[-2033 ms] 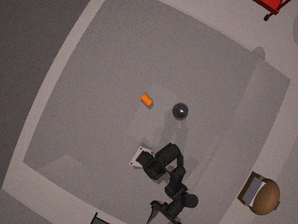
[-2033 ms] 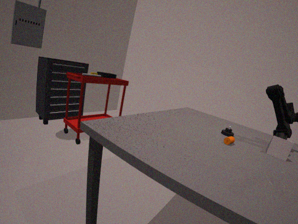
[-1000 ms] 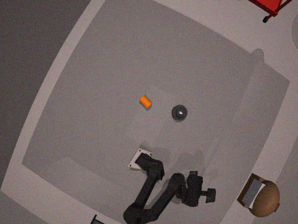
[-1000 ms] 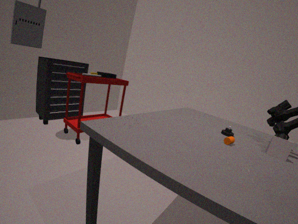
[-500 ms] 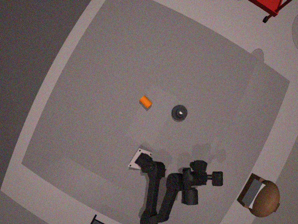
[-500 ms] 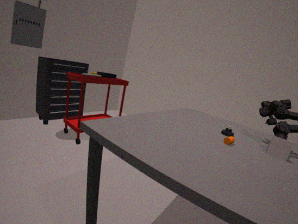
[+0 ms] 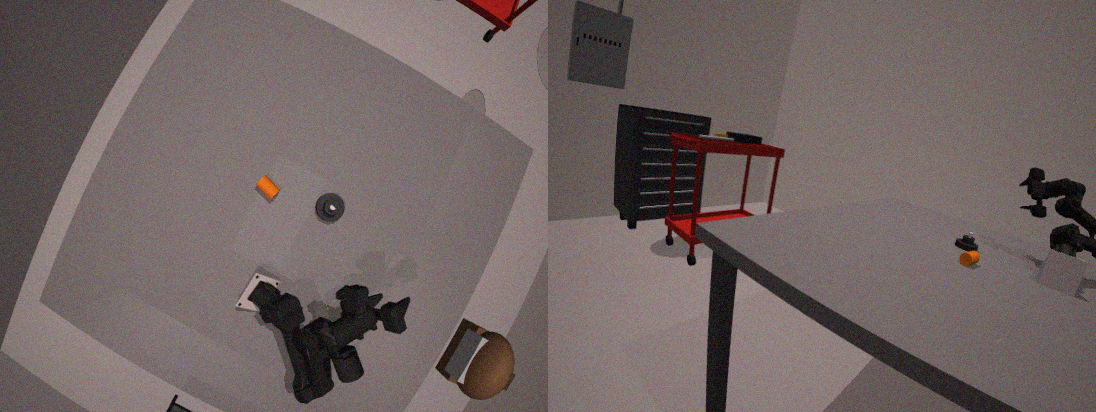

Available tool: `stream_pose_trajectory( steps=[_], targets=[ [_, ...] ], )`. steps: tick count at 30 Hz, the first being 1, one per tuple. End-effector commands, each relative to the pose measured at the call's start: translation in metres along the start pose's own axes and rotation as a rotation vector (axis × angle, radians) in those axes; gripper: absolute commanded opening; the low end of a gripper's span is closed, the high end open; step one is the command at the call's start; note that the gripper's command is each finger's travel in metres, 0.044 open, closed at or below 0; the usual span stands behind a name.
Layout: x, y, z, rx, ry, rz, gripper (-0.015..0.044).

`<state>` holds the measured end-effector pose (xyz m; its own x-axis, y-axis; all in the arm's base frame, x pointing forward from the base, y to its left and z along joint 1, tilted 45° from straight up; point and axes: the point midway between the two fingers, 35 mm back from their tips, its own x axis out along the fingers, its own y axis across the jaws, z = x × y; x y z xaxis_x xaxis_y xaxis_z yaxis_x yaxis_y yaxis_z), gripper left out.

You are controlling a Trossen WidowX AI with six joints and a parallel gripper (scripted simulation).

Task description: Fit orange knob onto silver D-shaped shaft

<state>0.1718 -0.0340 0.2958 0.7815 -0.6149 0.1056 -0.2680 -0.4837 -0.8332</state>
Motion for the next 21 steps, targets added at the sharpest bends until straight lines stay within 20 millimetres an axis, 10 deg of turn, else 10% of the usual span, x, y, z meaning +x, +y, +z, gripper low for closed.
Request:
stream_pose_trajectory(
  steps=[1,6,14,21],
  targets=[
    [-0.004,-0.004,0.006,0.004,-0.037,-0.024,0.0440],
    [-0.002,-0.019,0.019,-0.011,-0.052,-0.053,0.0440],
    [-0.001,-0.074,0.122,-0.080,-0.244,-0.134,0.0440],
    [-0.006,-0.080,0.189,-0.112,-0.396,-0.100,0.0440]
  ],
)
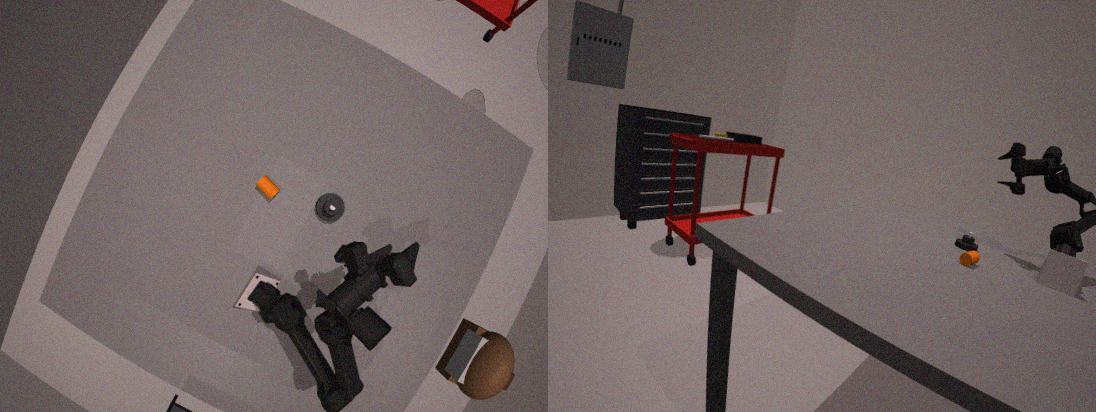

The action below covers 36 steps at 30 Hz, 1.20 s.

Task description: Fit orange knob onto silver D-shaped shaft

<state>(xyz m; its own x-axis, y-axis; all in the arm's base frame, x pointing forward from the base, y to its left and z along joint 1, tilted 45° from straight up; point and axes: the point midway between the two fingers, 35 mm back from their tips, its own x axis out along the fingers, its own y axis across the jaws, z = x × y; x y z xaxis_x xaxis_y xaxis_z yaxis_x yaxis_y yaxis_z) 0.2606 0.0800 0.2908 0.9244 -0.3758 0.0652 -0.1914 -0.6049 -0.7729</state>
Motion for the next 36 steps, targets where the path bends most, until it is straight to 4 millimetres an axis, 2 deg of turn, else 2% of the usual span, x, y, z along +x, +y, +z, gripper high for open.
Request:
stream_pose_trajectory(
  steps=[1,4,5,9,14,20,28,36],
  targets=[
    [0.014,-0.010,0.074,-0.017,-0.172,0.038,0.0440],
    [0.011,-0.008,0.105,-0.068,-0.268,0.041,0.0440],
    [0.010,-0.008,0.107,-0.073,-0.276,0.040,0.0440],
    [0.011,0.006,0.158,-0.079,-0.389,0.143,0.0440],
    [0.009,0.031,0.204,-0.078,-0.471,0.291,0.0440],
    [0.001,0.071,0.248,-0.077,-0.516,0.501,0.0440],
    [-0.018,0.134,0.286,-0.087,-0.465,0.822,0.0440],
    [-0.046,0.199,0.299,-0.118,-0.259,1.139,0.0440]
  ],
)
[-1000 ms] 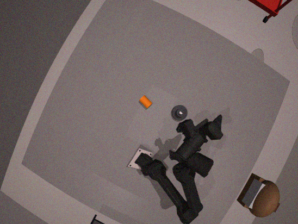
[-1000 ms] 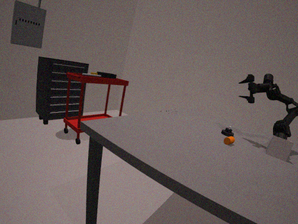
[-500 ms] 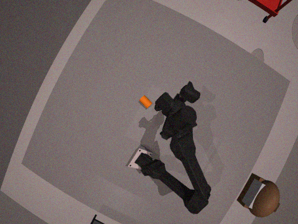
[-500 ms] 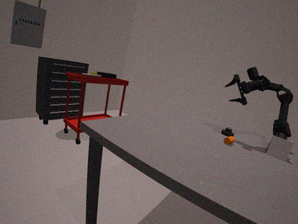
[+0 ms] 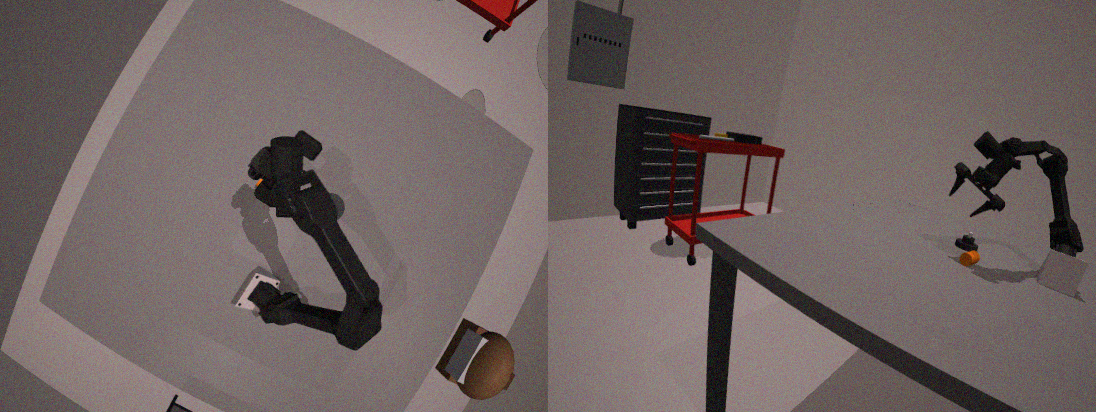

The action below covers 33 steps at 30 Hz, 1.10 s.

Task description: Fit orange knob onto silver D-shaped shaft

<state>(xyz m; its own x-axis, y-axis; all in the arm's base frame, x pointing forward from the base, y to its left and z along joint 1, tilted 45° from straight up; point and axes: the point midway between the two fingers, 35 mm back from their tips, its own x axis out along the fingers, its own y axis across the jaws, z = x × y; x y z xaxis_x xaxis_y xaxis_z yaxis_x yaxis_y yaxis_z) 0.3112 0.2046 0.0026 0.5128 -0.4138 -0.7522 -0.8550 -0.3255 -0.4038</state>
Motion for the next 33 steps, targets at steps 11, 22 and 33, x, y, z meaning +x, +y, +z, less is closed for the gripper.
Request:
stream_pose_trajectory(
  steps=[11,22,33],
  targets=[
    [0.042,0.094,0.015,0.179,0.281,0.442,0.0440],
    [0.063,0.103,0.009,0.179,0.281,0.441,0.0440],
    [0.072,0.107,0.006,0.179,0.281,0.441,0.0440]
  ],
)
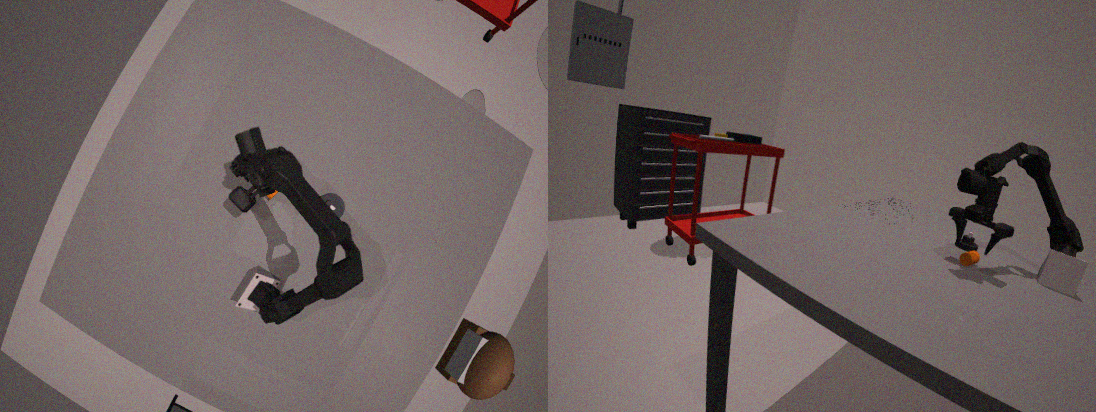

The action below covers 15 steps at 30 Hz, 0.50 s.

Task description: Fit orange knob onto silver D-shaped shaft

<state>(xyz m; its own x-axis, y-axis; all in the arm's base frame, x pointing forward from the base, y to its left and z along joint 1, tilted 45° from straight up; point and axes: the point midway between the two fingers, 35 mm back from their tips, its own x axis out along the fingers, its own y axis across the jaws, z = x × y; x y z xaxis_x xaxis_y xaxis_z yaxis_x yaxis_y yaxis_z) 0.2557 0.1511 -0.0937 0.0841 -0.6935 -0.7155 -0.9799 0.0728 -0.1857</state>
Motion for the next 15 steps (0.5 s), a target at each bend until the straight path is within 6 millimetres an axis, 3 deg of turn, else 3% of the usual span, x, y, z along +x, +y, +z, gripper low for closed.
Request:
stream_pose_trajectory(
  steps=[1,15],
  targets=[
    [0.009,0.000,-0.001,-0.005,0.005,0.000,0.0440],
    [0.032,-0.001,-0.002,-0.005,0.006,-0.001,0.0440]
  ],
)
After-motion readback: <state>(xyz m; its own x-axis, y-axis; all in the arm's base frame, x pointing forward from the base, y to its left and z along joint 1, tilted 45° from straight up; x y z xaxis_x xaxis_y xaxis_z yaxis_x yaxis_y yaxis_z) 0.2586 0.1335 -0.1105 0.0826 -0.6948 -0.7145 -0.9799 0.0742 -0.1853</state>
